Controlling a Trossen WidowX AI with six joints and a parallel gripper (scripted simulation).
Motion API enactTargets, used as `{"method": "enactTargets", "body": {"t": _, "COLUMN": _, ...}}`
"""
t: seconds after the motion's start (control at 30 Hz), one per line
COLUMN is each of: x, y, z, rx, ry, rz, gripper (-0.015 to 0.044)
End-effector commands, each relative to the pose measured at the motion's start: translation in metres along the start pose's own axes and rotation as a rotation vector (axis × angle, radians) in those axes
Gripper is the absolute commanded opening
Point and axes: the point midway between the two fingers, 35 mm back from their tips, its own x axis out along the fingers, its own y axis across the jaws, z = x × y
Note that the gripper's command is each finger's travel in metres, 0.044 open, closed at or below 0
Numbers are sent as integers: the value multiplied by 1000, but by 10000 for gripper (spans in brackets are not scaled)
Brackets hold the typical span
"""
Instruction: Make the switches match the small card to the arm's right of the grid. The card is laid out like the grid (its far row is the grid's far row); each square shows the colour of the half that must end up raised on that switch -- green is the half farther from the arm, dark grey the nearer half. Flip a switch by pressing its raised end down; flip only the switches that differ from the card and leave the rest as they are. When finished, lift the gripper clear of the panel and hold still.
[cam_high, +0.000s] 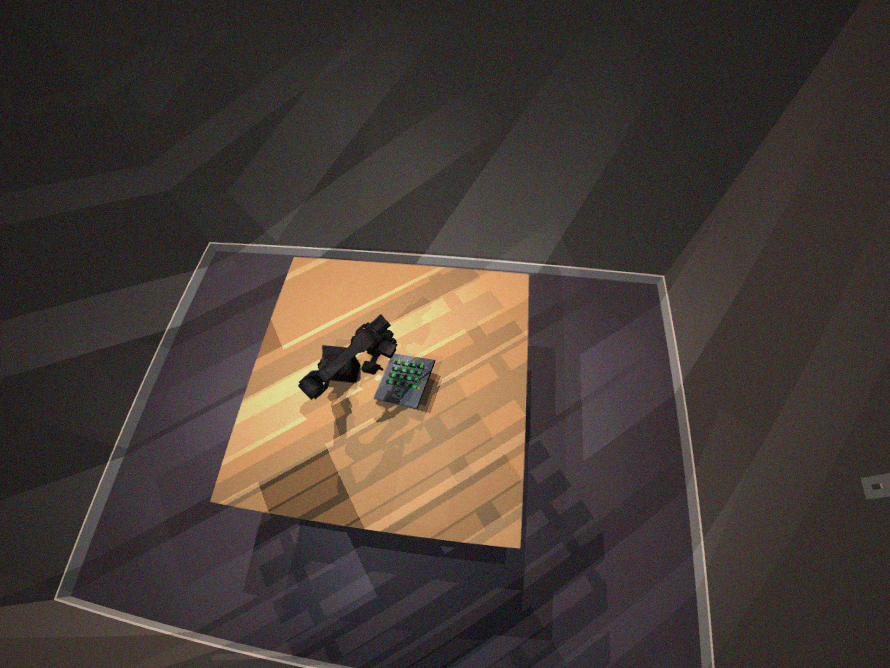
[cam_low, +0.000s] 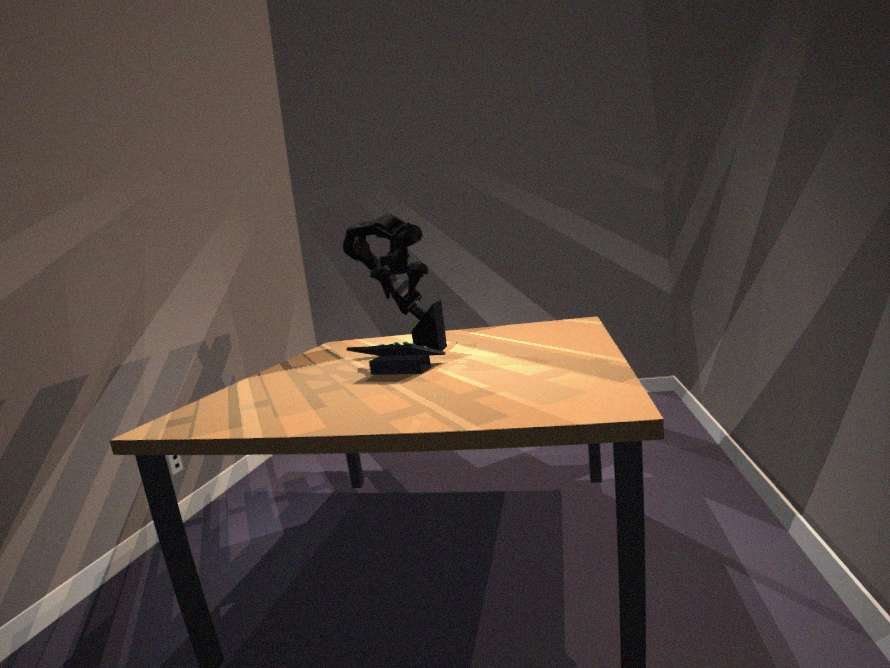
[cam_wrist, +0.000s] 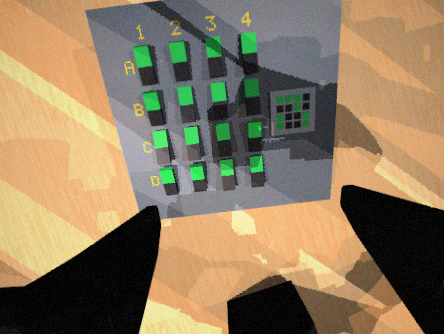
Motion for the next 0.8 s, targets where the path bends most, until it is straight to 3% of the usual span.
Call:
{"method": "enactTargets", "body": {"t": 0.0, "x": 2, "y": 1, "z": 1, "rx": -1, "ry": 0, "rz": 1, "gripper": 374}}
{"method": "enactTargets", "body": {"t": 0.27, "x": 91, "y": 5, "z": 53, "rx": -17, "ry": -30, "rz": -12, "gripper": 164}}
{"method": "enactTargets", "body": {"t": 0.47, "x": 94, "y": 5, "z": 54, "rx": -17, "ry": -31, "rz": -14, "gripper": 6}}
{"method": "enactTargets", "body": {"t": 0.77, "x": 129, "y": 4, "z": 54, "rx": -17, "ry": -58, "rz": -16, "gripper": 0}}
